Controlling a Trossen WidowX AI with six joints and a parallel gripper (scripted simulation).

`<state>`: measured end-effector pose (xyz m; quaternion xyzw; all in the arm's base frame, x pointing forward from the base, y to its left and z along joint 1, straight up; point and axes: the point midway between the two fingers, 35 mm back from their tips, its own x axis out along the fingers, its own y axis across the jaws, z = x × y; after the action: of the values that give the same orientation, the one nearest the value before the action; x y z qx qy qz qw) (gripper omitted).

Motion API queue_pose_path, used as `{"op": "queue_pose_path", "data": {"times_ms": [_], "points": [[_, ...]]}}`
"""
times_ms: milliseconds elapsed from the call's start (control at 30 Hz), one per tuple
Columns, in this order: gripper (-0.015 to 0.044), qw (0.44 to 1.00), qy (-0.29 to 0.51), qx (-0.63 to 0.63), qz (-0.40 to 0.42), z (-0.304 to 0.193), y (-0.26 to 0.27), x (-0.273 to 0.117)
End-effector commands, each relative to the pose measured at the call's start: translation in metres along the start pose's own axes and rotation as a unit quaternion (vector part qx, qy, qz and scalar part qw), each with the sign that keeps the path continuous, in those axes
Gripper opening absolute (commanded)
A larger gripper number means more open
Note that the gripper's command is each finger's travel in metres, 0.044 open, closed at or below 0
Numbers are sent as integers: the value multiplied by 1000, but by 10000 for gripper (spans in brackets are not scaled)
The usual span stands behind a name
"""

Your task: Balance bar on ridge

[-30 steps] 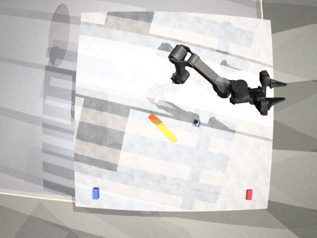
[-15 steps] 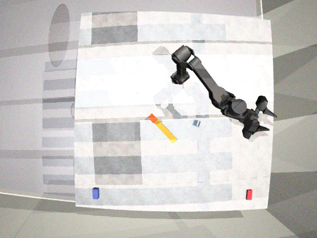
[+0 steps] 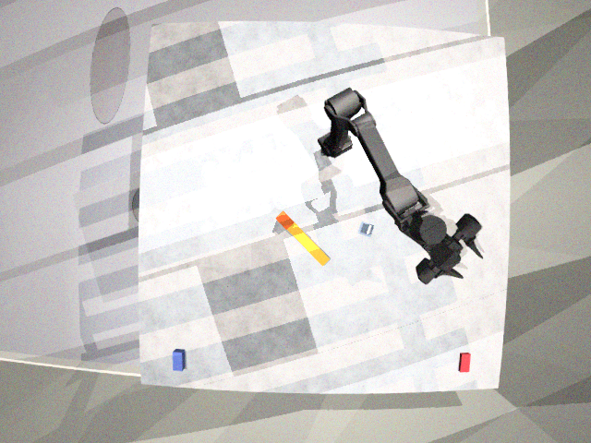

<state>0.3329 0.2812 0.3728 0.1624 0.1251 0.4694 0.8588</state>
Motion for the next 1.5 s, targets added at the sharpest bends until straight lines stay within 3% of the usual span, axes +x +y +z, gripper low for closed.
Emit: {"op": "queue_pose_path", "data": {"times_ms": [0,367,767,1133,1467], "points": [[315,997,27,-26,-61,-4,-38,-5],[315,968,132,-86,-198,-24,-129,-41],[315,906,280,-124,-293,-51,-203,-108],[315,835,428,-129,-319,-79,-242,-186],[315,772,556,-109,-288,-102,-250,-261]]}}
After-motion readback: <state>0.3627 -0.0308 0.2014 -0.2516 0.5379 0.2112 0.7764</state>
